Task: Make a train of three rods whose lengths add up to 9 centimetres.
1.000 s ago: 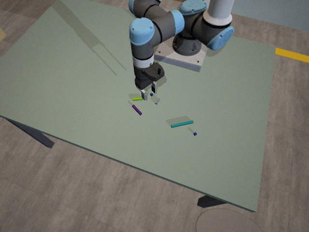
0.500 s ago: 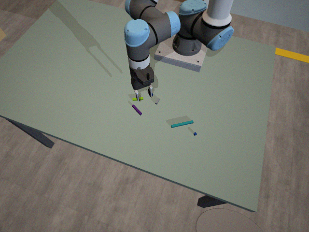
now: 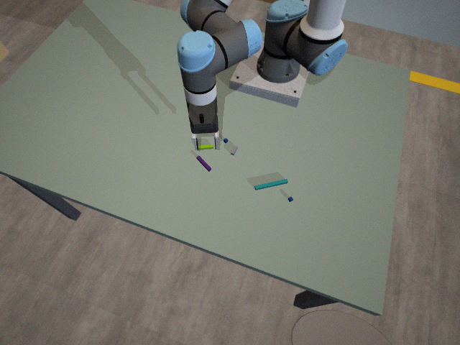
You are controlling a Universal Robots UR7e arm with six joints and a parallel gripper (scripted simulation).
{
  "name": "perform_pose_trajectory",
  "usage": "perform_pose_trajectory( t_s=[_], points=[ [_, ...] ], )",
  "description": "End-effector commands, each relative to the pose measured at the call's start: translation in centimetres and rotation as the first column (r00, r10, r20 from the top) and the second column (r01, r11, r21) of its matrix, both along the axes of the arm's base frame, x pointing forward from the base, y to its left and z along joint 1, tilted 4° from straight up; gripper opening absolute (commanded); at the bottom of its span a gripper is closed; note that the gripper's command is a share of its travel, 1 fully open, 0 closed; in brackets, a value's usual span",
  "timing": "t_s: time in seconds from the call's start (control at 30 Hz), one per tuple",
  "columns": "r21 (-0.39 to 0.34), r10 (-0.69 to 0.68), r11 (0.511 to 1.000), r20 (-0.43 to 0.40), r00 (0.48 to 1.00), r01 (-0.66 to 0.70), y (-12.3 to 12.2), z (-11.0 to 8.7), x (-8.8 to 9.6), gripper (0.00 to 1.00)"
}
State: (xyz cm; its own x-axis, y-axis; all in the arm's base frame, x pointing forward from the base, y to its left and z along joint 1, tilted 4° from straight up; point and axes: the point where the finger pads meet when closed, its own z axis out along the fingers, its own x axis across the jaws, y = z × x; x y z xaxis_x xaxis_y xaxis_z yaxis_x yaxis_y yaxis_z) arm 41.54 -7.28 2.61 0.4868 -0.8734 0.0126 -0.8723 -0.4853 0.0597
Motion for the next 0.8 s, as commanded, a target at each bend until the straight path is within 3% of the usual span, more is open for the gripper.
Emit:
perform_pose_trajectory(
  t_s=[0.0, 0.4, 0.77],
  points=[
    [-0.009, -0.166, 0.986, 0.011, 0.986, 0.166, -1.1, 0.1, 0.9, 1.00],
    [-0.016, -0.379, 0.925, 0.022, 0.925, 0.379, -2.4, 0.0, 1.8, 1.00],
    [-0.017, -0.418, 0.908, 0.024, 0.908, 0.419, -2.6, 0.0, 1.9, 1.00]
  ],
)
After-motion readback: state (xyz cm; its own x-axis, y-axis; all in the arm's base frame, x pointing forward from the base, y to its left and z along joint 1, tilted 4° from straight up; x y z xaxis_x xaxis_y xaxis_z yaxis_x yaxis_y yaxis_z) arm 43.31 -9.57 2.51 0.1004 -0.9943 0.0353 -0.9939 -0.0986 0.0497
